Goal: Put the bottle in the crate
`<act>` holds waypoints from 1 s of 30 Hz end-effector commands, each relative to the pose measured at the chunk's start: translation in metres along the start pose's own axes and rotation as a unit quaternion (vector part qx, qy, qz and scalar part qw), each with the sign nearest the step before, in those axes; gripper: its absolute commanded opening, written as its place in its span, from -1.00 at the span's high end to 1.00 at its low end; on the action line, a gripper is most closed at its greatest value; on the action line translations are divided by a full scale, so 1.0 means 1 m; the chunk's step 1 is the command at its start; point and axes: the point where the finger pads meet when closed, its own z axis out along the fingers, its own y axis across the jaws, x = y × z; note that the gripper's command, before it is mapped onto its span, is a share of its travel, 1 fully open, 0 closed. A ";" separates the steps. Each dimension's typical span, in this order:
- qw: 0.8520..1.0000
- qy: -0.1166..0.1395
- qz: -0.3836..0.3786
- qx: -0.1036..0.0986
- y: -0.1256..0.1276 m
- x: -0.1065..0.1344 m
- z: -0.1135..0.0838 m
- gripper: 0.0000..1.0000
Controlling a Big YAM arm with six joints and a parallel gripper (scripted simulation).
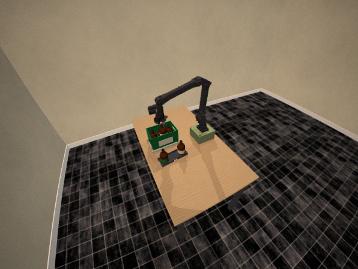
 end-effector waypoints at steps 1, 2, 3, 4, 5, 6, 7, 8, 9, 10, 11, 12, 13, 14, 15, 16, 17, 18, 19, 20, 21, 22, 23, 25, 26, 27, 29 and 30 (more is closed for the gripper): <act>1.000 -0.003 -0.003 0.003 -0.003 0.002 0.001 1.00; 1.000 -0.003 -0.003 0.004 -0.003 0.001 0.001 1.00; 1.000 -0.003 -0.003 0.004 -0.003 0.001 0.001 1.00; 1.000 -0.003 -0.003 0.004 -0.003 0.001 0.001 1.00; 1.000 -0.003 -0.003 0.004 -0.003 0.001 0.001 1.00; 1.000 -0.004 -0.003 0.004 -0.003 0.001 0.002 1.00; 1.000 -0.004 -0.003 0.004 -0.003 0.001 0.002 1.00; 1.000 -0.003 -0.003 0.004 -0.003 0.001 0.003 1.00; 1.000 -0.003 -0.003 0.003 -0.003 0.001 0.003 1.00; 1.000 -0.003 -0.003 0.003 -0.003 0.001 0.004 1.00; 1.000 -0.003 -0.003 0.003 -0.003 0.001 0.004 1.00; 1.000 -0.003 -0.003 0.003 -0.003 0.001 0.004 1.00; 1.000 -0.003 -0.003 0.004 -0.003 0.001 0.004 1.00; 1.000 -0.004 -0.003 0.004 -0.003 0.001 0.005 1.00; 1.000 -0.003 -0.003 0.004 -0.003 0.001 0.005 1.00; 1.000 -0.003 -0.003 0.003 -0.003 0.001 0.007 1.00; 1.000 -0.002 -0.003 0.002 -0.003 0.001 0.009 1.00; 1.000 -0.002 -0.003 0.001 -0.003 0.001 0.010 1.00; 1.000 -0.002 -0.003 0.001 -0.003 0.001 0.011 1.00; 1.000 -0.002 -0.003 0.001 -0.003 0.001 0.011 1.00; 1.000 -0.002 -0.003 0.001 -0.003 0.001 0.011 1.00; 1.000 -0.009 -0.003 0.012 -0.003 0.001 0.001 1.00; 1.000 -0.008 -0.003 0.011 -0.003 0.001 0.003 1.00; 1.000 -0.005 -0.003 0.007 -0.003 0.001 0.010 1.00; 1.000 -0.004 -0.003 0.004 -0.003 0.001 0.013 1.00; 1.000 -0.002 -0.003 0.001 -0.003 0.001 0.017 1.00; 1.000 -0.001 -0.003 0.000 -0.003 0.001 0.021 1.00; 1.000 -0.002 -0.003 0.001 -0.003 0.001 0.020 1.00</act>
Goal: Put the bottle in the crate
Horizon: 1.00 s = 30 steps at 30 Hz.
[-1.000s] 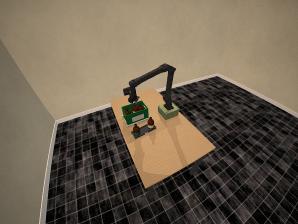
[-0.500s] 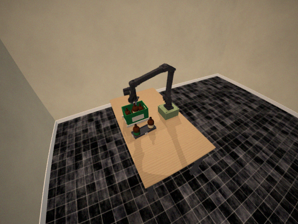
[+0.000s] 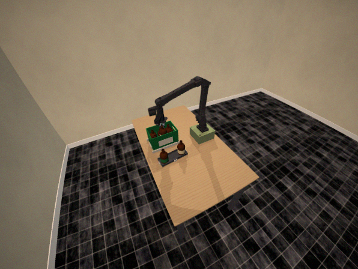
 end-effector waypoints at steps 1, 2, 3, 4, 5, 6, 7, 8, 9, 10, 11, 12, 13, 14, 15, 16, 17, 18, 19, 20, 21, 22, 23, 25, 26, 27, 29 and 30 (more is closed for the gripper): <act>1.000 -0.003 -0.003 0.003 -0.002 0.002 0.005 1.00; 1.000 -0.004 -0.003 0.005 -0.002 0.002 0.005 1.00; 1.000 -0.004 -0.003 0.005 -0.002 0.002 0.006 1.00; 1.000 -0.003 -0.003 0.003 -0.002 0.002 0.009 1.00; 1.000 -0.002 -0.003 0.001 -0.002 0.002 0.012 1.00; 1.000 -0.001 -0.003 0.000 -0.002 0.002 0.014 1.00; 1.000 -0.001 -0.003 0.000 -0.002 0.002 0.014 1.00; 1.000 -0.001 -0.003 0.000 -0.002 0.002 0.014 1.00; 1.000 -0.008 -0.003 0.012 -0.002 0.001 0.004 1.00; 1.000 -0.008 -0.003 0.011 -0.002 0.001 0.007 1.00; 1.000 -0.006 -0.003 0.008 -0.002 0.002 0.011 1.00; 1.000 -0.004 -0.003 0.005 -0.002 0.002 0.015 1.00; 1.000 -0.003 -0.003 0.002 -0.002 0.002 0.018 1.00; 1.000 -0.001 -0.003 0.000 -0.002 0.002 0.021 1.00; 1.000 -0.001 -0.003 0.000 -0.002 0.002 0.022 1.00; 1.000 -0.002 -0.003 0.001 -0.002 0.002 0.022 1.00; 1.000 -0.003 -0.003 0.003 -0.002 0.002 0.021 1.00; 1.000 -0.004 -0.003 0.005 -0.002 0.002 0.020 1.00; 1.000 -0.005 -0.003 0.006 -0.002 0.002 0.020 1.00; 1.000 -0.004 -0.003 0.005 -0.002 0.002 0.022 1.00; 1.000 -0.003 -0.003 0.003 -0.002 0.002 0.024 1.00; 1.000 -0.002 -0.003 0.002 -0.002 0.002 0.026 1.00; 1.000 -0.002 -0.003 0.002 -0.002 0.002 0.027 1.00; 1.000 -0.002 -0.003 0.002 -0.002 0.002 0.027 1.00; 1.000 -0.007 -0.002 0.010 -0.003 0.002 0.019 1.00; 1.000 -0.007 -0.003 0.010 -0.003 0.002 0.020 1.00; 1.000 -0.006 -0.003 0.008 -0.003 0.002 0.022 1.00; 1.000 -0.006 -0.003 0.007 -0.002 0.002 0.023 1.00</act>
